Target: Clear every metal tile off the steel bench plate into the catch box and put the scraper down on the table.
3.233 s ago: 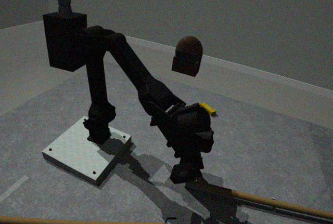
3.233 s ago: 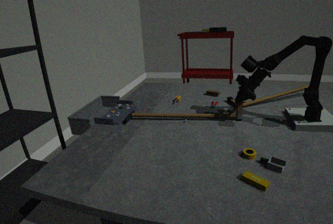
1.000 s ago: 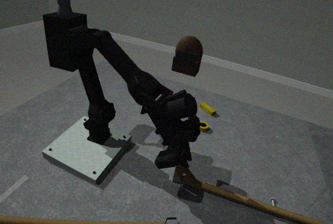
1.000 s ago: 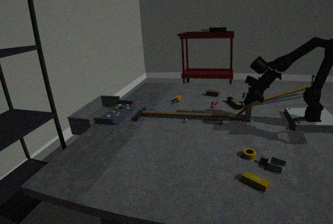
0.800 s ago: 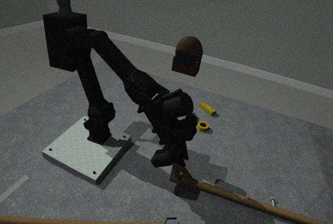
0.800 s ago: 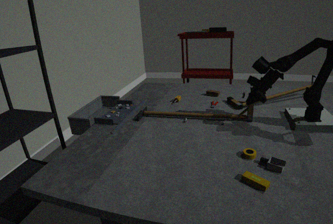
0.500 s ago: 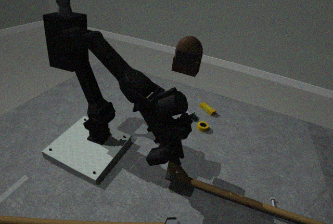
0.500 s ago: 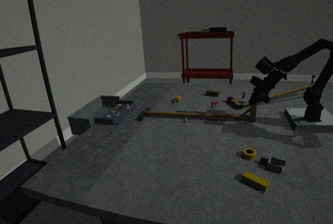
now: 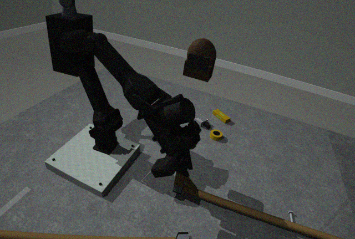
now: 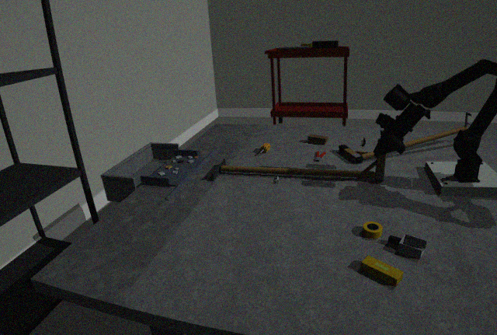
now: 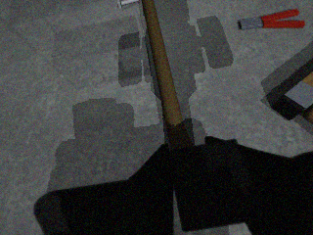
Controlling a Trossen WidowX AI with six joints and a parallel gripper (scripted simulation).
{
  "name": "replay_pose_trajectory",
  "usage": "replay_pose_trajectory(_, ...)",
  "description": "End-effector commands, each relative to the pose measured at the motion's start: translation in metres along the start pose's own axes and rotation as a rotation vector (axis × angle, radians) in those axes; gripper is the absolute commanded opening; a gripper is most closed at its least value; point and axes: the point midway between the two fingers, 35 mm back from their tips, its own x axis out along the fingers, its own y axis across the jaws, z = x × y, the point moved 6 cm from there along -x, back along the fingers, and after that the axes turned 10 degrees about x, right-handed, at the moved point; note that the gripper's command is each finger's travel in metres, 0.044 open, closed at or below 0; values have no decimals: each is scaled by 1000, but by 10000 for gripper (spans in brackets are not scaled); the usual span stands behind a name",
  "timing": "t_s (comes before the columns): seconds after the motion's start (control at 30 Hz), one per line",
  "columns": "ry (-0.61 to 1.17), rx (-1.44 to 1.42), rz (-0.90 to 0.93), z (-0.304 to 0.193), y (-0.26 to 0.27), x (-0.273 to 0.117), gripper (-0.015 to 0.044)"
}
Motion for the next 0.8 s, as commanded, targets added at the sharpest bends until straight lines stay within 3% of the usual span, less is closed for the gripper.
replay_pose_trajectory(0.0,-4,3,-11,1,-6,-2,0)
replay_pose_trajectory(0.77,-5,8,-24,7,-19,-2,0)
